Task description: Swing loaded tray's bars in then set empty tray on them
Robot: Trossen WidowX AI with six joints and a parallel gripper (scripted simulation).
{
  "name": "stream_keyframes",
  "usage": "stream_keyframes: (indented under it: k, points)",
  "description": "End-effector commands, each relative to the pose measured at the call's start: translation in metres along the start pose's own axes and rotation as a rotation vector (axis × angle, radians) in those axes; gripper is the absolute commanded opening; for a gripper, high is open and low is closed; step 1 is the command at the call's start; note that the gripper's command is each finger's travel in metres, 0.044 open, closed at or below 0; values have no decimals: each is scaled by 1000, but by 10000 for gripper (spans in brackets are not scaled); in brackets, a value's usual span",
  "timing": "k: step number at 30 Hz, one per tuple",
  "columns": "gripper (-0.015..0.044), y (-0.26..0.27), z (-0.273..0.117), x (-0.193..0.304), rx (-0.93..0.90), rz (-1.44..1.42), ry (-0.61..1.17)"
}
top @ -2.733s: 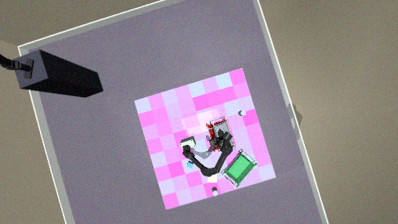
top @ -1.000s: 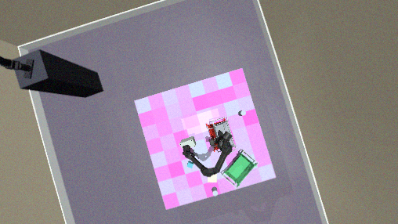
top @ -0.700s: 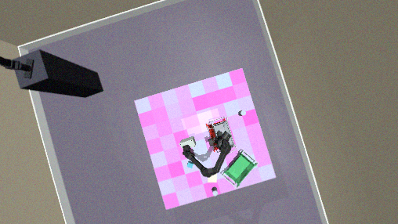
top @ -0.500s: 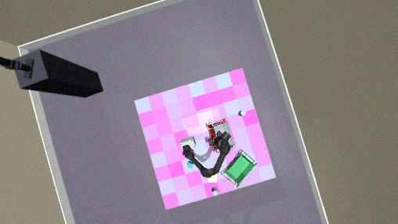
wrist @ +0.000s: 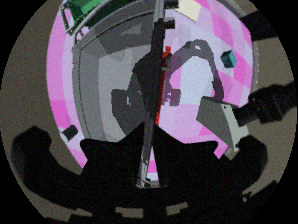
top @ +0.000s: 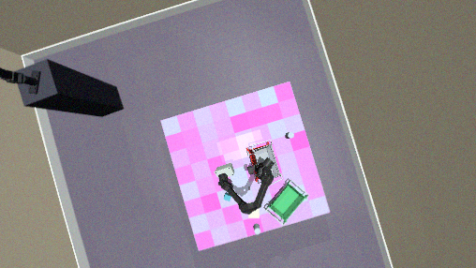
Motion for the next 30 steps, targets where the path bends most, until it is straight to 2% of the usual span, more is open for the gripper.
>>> stream_keyframes:
  k: [1, 30]
  points:
    - [0, -3, 2, -3, -7, 2, 5]
    - [0, -19, 32, -7, -7, 2, 4]
Point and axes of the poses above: the point midway between the two fingers, 35 mm back from their tips, its own z axis out along the fingers, its own y axis across the jaws, x = y × z, the point moved 2 cm from there along -z, back along the fingers, and after that the axes turned 12 degrees about z, right-handed, at the moved point
